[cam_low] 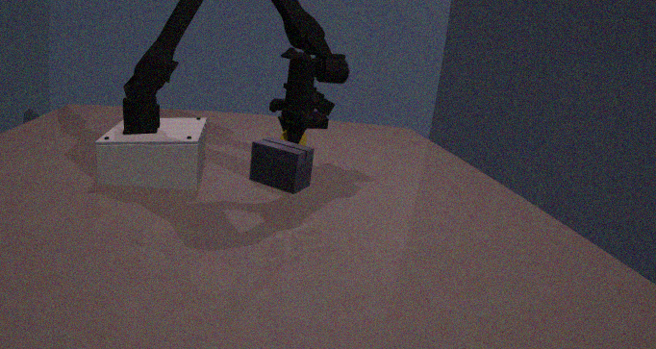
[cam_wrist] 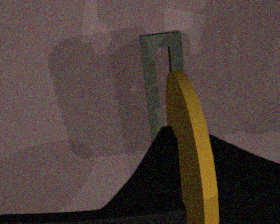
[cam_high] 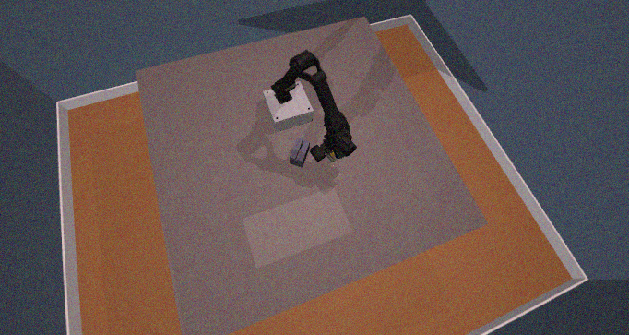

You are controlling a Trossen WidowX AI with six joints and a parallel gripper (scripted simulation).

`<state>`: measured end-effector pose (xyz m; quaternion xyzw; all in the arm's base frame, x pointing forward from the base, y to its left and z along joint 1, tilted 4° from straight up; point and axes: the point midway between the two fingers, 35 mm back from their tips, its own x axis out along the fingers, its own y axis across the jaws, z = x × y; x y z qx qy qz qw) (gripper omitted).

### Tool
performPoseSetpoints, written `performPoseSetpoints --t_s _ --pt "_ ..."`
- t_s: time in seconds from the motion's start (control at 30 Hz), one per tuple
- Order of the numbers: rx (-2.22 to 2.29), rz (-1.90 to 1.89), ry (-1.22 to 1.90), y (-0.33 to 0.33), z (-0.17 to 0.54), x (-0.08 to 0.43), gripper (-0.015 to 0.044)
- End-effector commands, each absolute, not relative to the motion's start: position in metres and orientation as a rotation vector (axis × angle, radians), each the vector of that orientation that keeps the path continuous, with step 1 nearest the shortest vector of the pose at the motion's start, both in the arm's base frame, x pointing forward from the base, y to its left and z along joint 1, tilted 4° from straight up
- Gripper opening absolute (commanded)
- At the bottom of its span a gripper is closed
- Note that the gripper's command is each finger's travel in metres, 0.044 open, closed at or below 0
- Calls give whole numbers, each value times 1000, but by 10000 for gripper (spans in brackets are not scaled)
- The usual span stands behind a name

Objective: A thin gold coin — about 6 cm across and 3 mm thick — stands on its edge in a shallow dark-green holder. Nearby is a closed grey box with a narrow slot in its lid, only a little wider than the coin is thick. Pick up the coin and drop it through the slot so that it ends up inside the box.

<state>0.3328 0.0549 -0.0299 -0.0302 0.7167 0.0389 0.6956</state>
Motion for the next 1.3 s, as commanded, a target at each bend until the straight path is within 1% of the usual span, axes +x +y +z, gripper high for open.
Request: performPoseSetpoints --t_s 0.0,0.93,1.27 --pt "-65 84 1598 55 -19 334 0" --pt "-62 79 1599 54 46 333 0" --pt "184 -174 1594 56 46 330 0"
